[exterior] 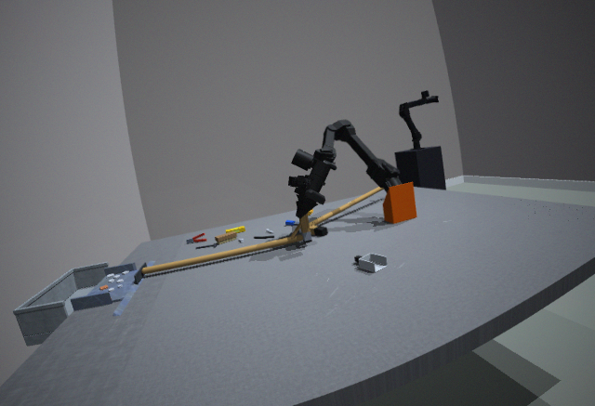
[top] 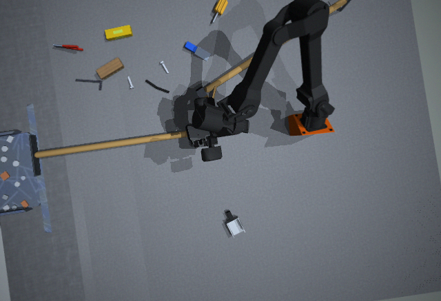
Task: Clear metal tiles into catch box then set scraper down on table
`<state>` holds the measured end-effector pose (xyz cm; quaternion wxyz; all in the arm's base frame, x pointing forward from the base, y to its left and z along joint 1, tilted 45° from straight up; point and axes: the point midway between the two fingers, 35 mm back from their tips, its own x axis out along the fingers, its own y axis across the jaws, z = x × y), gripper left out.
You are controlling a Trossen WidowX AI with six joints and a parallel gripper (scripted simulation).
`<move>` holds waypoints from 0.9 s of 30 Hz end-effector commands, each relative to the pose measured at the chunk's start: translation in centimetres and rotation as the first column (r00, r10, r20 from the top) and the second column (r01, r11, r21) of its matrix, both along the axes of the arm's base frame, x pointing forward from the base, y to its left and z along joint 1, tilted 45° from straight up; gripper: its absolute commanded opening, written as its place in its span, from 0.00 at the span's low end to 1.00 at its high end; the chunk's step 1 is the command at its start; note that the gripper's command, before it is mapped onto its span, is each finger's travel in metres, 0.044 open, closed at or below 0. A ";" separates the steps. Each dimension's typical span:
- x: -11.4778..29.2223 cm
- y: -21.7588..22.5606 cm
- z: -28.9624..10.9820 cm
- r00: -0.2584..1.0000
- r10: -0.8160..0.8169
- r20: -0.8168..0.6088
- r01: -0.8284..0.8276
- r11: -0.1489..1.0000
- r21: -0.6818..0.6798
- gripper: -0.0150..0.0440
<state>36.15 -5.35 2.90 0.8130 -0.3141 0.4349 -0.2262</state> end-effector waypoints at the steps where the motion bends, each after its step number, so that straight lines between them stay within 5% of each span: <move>1: 1.0 0.1 0.2 1.000 0.007 0.012 -0.007 1.000 0.000 0.25; 27: 4.3 -0.9 0.6 1.000 0.007 0.015 -0.007 1.000 -0.001 0.25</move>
